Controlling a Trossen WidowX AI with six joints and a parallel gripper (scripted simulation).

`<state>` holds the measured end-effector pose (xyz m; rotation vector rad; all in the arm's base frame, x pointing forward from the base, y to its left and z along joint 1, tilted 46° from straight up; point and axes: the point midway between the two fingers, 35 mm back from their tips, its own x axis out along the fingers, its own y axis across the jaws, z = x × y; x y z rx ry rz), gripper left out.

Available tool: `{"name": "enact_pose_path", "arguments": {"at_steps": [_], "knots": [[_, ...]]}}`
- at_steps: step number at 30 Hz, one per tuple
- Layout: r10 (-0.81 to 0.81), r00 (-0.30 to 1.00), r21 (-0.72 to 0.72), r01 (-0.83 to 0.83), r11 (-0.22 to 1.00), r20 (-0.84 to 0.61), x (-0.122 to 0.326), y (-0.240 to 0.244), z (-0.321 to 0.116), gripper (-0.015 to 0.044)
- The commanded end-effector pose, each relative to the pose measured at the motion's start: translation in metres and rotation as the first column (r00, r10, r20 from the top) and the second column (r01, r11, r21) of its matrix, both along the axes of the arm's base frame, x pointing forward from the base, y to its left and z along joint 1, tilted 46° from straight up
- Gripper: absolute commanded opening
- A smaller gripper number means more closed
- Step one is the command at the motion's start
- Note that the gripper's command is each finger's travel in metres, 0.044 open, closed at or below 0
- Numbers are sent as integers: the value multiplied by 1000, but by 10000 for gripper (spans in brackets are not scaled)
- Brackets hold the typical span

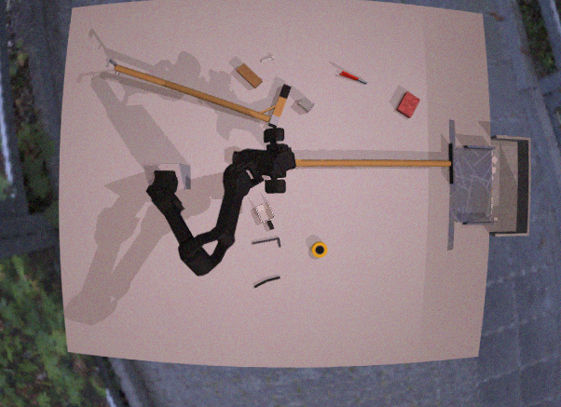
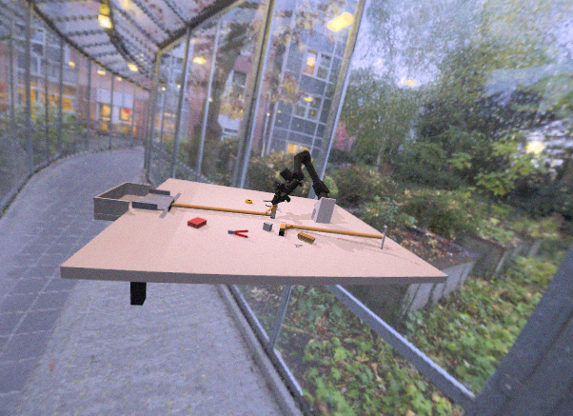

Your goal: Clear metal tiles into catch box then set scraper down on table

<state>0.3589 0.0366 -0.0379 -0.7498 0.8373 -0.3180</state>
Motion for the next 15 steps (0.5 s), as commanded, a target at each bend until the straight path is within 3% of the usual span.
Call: {"name": "enact_pose_path", "arguments": {"at_steps": [1,15], "knots": [[1,1000,5,-1,1000,14,-5,0,4,0],[3,1000,4,-3,1000,15,-27,-7,6,0]]}}
